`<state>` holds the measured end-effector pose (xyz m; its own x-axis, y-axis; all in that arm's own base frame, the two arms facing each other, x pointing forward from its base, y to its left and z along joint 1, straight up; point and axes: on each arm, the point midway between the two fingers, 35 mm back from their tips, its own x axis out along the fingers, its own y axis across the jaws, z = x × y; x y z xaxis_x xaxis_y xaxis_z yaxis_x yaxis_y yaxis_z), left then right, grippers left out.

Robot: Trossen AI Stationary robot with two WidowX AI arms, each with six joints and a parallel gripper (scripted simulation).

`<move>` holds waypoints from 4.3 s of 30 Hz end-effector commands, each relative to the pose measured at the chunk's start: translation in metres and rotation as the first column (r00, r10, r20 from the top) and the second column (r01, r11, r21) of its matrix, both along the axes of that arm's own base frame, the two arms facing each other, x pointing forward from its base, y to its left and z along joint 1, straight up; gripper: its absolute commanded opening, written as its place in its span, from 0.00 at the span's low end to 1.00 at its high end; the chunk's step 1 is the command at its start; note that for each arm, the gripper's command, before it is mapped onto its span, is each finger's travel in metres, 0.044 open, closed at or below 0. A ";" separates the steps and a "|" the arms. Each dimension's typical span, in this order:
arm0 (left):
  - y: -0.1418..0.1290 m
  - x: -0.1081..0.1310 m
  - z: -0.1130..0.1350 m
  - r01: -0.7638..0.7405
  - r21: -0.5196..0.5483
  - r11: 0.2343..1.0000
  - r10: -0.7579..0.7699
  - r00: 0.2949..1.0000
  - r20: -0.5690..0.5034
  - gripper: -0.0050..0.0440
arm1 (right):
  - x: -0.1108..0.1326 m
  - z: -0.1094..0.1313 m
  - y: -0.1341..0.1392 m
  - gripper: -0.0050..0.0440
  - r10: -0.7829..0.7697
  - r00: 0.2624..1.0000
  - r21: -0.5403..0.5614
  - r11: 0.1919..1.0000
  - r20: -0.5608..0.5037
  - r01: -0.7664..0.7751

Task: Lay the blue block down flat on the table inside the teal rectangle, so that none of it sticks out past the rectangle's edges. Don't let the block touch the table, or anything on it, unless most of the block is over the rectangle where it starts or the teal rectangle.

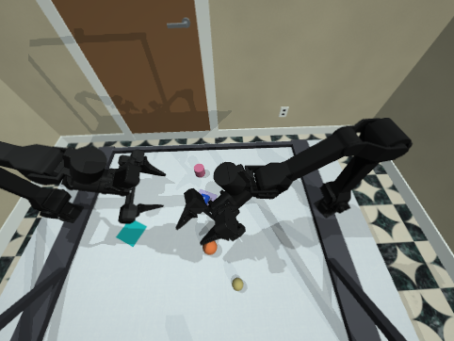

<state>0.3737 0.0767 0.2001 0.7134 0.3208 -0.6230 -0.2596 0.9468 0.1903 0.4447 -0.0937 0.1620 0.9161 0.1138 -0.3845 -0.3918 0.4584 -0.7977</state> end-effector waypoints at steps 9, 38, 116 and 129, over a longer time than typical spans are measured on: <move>0.000 0.001 0.008 0.000 0.002 1.000 0.000 1.000 0.022 1.00 | 0.001 0.011 0.000 1.00 0.000 1.000 -0.009 1.000 0.024 0.000; 0.050 0.037 -0.007 -0.059 -0.119 0.991 0.034 0.978 -0.205 1.00 | -0.079 0.125 -0.022 1.00 -0.388 0.921 0.418 0.832 -0.032 0.365; 0.068 0.098 -0.134 -0.854 -0.297 0.428 0.724 0.520 -0.453 0.63 | -0.276 0.153 -0.017 1.00 -0.760 0.509 0.692 0.109 -0.404 0.713; 0.068 0.099 -0.144 -0.905 -0.315 0.287 0.807 0.405 -0.429 0.63 | -0.276 0.153 -0.017 1.00 -0.760 0.509 0.692 0.109 -0.404 0.713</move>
<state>0.4675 0.1424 0.0462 0.0680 0.3314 -0.9411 -0.9810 0.1938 -0.0026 0.1692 -0.1117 0.3107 0.7269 -0.4359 -0.5307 0.5132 0.8583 -0.0020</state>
